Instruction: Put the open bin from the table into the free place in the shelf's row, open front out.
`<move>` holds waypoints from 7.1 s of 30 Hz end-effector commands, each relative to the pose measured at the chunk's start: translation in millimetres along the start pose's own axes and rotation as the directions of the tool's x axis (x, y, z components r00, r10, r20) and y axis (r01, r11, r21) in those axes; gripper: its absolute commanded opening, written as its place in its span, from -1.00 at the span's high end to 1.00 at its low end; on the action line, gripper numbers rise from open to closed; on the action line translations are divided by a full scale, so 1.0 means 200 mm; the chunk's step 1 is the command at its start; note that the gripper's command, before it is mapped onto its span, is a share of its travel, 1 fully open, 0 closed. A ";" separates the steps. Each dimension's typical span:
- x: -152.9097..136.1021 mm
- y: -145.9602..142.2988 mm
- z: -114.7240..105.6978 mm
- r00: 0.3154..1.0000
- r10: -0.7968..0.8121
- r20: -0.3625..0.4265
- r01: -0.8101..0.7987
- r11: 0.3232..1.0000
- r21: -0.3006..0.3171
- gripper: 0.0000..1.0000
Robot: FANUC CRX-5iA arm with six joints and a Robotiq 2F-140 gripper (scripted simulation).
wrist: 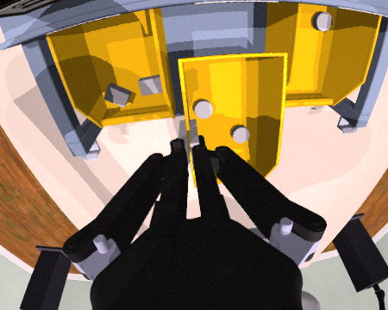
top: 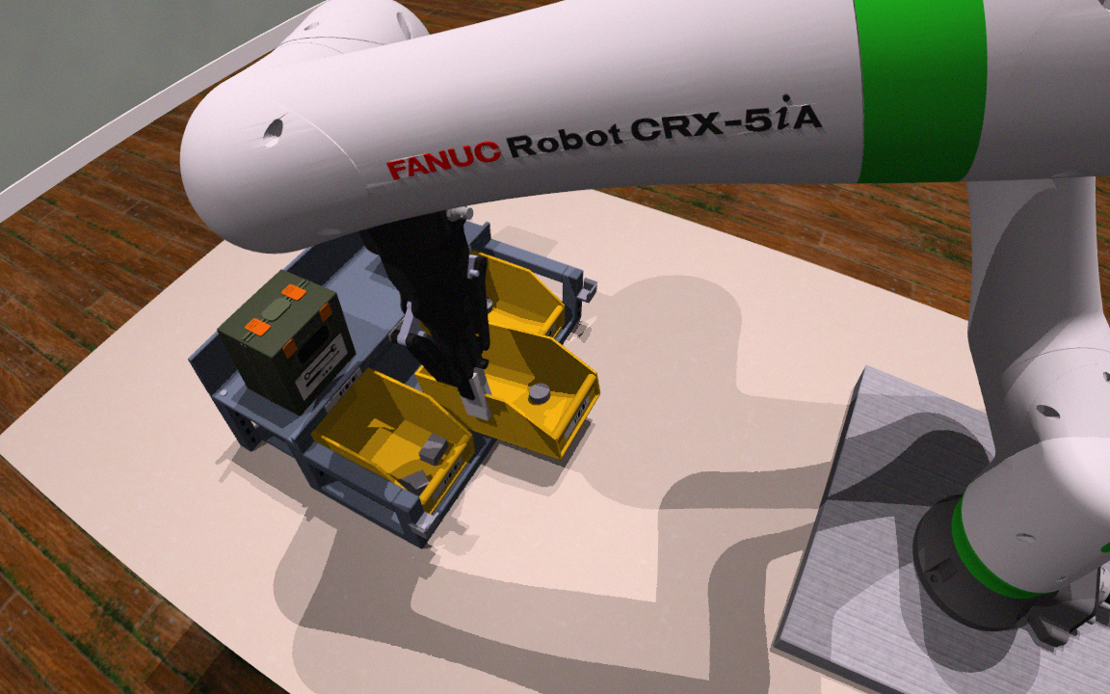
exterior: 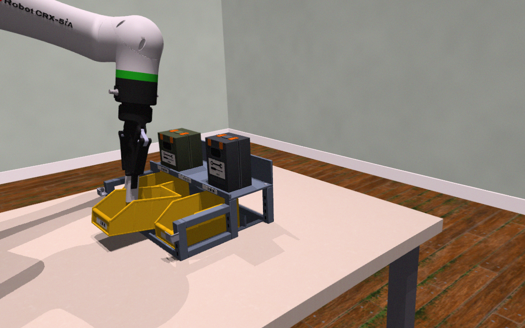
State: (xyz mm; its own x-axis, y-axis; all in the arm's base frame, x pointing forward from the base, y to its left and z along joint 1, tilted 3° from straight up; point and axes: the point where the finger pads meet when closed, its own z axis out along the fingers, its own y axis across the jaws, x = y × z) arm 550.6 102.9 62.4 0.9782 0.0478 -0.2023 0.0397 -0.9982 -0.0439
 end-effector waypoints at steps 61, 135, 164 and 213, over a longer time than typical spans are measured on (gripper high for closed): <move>0.00 0.00 0.01 1.000 0.000 -0.001 0.000 1.000 0.000 1.00; 0.09 0.00 0.01 0.999 0.000 -0.042 0.000 1.000 0.000 1.00; 0.10 0.00 0.01 0.999 0.000 -0.043 0.000 1.000 0.000 1.00; 0.19 0.00 0.00 0.998 0.000 -0.068 0.000 1.000 0.000 1.00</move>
State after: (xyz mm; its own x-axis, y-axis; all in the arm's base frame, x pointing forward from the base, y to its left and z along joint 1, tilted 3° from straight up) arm 586.7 104.7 53.9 0.9896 0.0453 -0.1365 0.0396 -0.9983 -0.0439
